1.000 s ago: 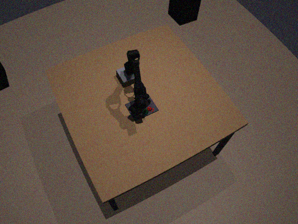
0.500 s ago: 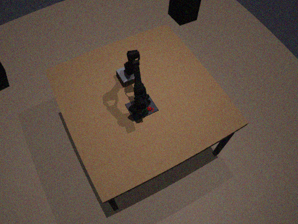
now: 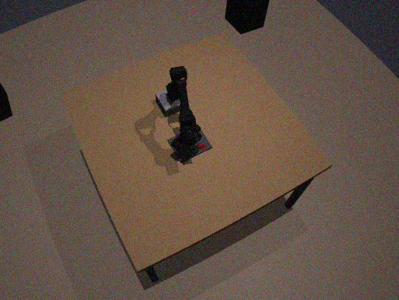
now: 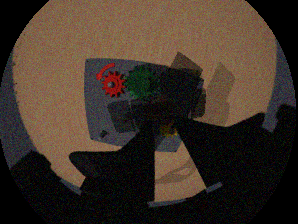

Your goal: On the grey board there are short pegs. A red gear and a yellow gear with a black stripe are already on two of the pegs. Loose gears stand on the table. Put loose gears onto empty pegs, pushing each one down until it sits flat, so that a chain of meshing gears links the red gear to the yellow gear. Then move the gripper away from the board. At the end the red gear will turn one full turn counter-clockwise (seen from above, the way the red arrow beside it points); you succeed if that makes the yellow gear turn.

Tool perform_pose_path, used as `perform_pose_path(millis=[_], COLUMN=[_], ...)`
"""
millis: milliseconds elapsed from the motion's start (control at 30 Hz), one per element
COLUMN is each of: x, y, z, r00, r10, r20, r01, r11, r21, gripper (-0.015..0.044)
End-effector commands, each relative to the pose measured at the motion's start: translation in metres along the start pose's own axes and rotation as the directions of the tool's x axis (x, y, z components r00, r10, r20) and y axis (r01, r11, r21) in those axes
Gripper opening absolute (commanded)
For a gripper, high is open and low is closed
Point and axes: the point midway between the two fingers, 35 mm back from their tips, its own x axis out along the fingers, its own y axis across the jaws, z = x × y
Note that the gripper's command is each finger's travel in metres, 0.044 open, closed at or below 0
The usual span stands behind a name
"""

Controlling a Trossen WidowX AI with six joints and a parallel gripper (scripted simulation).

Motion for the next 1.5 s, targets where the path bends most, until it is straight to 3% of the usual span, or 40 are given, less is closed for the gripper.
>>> perform_pose_path(millis=[0, 167, 200, 333, 567, 1467], x=[-0.030, -0.036, -0.032, -0.077, -0.080, -0.080], y=[-0.001, -0.001, -0.002, 0.001, 0.001, 0.001], z=[0.002, 0.002, 0.003, -0.001, -0.002, -0.002], r00=[1.000, 1.000, 1.000, 1.000, 1.000, 1.000], r10=[-0.010, -0.010, -0.013, -0.013, -0.013, -0.013], r20=[0.016, 0.016, 0.018, 0.018, 0.018, 0.018], r01=[0.010, 0.010, 0.013, 0.013, 0.013, 0.013], r11=[1.000, 1.000, 1.000, 1.000, 1.000, 1.000], r21=[0.006, 0.006, 0.002, 0.002, 0.002, 0.002], gripper=[0.0140, 0.0140, 0.0166, 0.0271, 0.0440, 0.0440])
